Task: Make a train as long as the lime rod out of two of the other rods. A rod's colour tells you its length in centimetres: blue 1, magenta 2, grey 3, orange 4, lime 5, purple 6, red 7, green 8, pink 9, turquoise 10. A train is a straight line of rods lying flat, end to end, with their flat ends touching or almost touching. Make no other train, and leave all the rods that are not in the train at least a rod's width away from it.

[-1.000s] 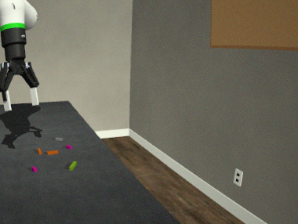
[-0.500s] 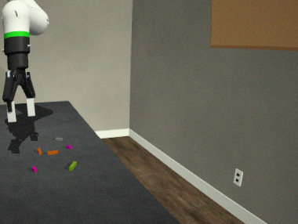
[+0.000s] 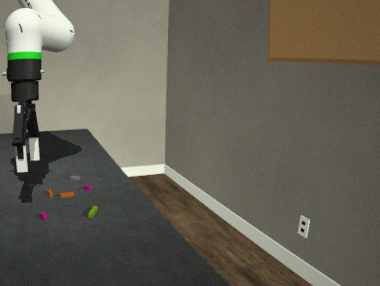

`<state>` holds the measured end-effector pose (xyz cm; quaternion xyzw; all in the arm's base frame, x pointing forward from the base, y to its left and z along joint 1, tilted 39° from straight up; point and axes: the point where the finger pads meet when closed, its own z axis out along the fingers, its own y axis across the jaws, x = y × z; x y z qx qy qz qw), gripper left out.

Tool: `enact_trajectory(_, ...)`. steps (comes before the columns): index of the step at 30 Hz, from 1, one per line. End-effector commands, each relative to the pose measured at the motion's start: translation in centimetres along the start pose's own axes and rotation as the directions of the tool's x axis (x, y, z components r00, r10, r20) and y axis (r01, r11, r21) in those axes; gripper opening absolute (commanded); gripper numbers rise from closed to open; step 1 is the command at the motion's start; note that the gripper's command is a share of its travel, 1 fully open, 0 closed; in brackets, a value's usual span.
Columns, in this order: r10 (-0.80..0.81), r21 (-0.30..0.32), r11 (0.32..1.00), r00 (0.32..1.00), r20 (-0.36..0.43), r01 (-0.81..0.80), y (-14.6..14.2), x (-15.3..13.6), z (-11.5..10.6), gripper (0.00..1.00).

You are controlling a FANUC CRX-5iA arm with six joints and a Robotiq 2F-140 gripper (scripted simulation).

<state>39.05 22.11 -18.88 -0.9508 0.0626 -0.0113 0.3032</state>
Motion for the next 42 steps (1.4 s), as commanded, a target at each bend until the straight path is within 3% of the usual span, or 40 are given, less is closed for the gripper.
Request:
enact_trajectory(1,-0.074,0.031,0.997,0.997,0.006,0.073,0.6,0.1,1.0,1.0)
enact_trajectory(10,-0.206,0.068,0.976,0.978,0.009,0.205,1.8,0.4,2.9,1.0)
enact_trajectory(42,-0.208,0.068,0.976,0.978,0.009,0.206,1.8,0.4,2.9,1.0)
